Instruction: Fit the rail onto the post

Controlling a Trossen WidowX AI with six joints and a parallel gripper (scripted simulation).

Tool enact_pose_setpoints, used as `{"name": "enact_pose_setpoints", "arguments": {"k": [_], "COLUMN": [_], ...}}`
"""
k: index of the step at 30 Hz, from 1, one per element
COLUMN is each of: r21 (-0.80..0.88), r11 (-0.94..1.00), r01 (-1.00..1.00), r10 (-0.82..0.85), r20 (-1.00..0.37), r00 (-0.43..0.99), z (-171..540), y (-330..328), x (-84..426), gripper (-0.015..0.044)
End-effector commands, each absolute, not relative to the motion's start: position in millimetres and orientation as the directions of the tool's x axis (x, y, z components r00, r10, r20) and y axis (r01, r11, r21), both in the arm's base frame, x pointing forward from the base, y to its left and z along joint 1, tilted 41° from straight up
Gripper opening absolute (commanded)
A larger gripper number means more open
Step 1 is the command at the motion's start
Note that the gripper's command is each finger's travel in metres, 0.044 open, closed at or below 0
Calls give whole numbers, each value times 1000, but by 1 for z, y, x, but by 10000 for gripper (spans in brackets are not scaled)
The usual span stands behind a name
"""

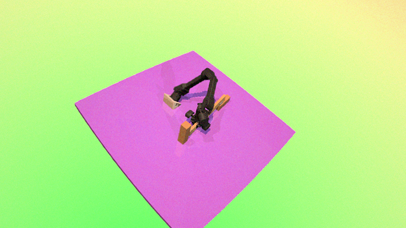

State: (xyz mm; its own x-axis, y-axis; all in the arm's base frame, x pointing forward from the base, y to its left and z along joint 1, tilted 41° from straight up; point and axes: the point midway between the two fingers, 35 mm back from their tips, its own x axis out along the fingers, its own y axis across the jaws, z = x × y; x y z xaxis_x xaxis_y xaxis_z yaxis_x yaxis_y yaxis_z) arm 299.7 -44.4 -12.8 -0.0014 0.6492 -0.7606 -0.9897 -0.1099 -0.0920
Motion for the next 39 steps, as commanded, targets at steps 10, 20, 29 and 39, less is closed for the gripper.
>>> {"name": "enact_pose_setpoints", "arguments": {"k": [10,20,29,39], "r21": [-89,-89,-89,-88], "r11": [-106,-106,-106,-106], "r01": [-990,-990,-990,-990], "r10": [655,655,655,655], "r20": [-755,-756,-756,-756], "r00": [-3,-3,-3,-3], "z": [-9,-5,-2,2], "y": [-48,-51,-54,-57], "x": [300,301,302,302], "gripper": [0,0,0,0]}}
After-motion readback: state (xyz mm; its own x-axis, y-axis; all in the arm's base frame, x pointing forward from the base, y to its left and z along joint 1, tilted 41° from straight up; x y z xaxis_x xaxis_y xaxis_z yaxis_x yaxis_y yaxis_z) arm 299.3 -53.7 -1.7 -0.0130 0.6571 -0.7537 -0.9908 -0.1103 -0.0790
